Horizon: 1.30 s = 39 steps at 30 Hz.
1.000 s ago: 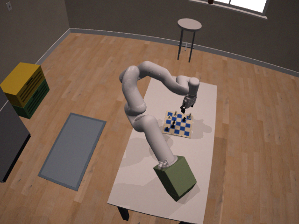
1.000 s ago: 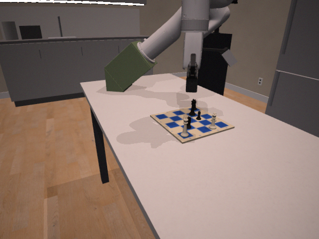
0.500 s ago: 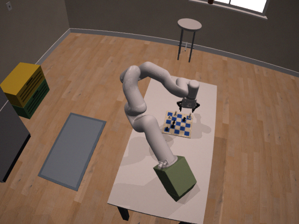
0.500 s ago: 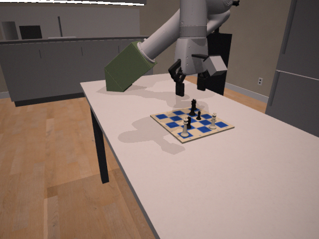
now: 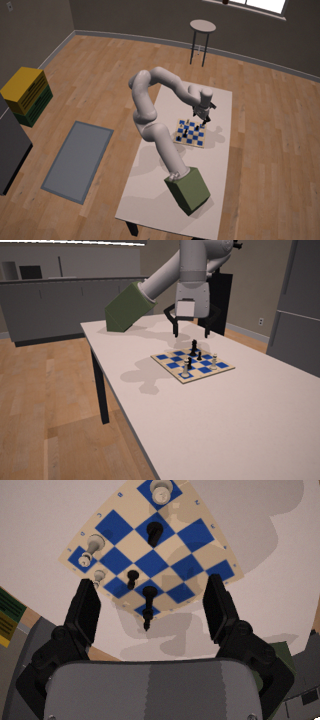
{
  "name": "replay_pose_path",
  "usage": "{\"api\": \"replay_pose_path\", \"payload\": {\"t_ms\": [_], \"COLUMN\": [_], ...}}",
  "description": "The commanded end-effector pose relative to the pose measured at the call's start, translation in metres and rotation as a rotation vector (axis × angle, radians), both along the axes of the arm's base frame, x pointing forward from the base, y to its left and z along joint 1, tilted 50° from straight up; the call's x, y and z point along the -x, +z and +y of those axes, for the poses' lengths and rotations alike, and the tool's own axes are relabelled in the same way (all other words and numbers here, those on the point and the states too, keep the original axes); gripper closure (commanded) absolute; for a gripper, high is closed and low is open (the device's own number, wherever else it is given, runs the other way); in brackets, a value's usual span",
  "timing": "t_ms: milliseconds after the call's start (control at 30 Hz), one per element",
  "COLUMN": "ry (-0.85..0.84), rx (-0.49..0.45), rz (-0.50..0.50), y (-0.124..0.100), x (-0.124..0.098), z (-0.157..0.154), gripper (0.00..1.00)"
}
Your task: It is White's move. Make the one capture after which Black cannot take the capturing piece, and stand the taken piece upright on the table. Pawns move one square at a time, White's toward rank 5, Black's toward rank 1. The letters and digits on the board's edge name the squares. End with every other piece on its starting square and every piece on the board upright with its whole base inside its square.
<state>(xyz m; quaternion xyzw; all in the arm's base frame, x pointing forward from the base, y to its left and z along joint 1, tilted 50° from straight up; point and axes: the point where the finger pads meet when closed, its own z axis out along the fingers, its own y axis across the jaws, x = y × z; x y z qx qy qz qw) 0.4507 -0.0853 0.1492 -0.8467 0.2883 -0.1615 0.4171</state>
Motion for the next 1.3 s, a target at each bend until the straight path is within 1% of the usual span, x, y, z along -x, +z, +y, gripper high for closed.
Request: {"api": "replay_pose_path", "payload": {"t_ms": [0, 200, 233, 367, 400, 1267], "ry": [-0.157, -0.332, -0.346, -0.350, -0.350, -0.350], "rx": [-0.122, -0.262, -0.272, -0.275, -0.275, -0.275], "rz": [0.194, 0.397, 0.415, 0.419, 0.419, 0.419], "y": [0.0001, -0.0008, -0.0008, -0.0009, -0.0009, -0.0009], "x": [-0.0011, -0.0015, -0.0016, -0.0016, -0.0016, -0.0016], "z": [-0.0002, 0.0006, 0.0006, 0.0007, 0.0007, 0.0007], "gripper": [0.00, 0.00, 0.00, 0.00, 0.63, 0.63]}}
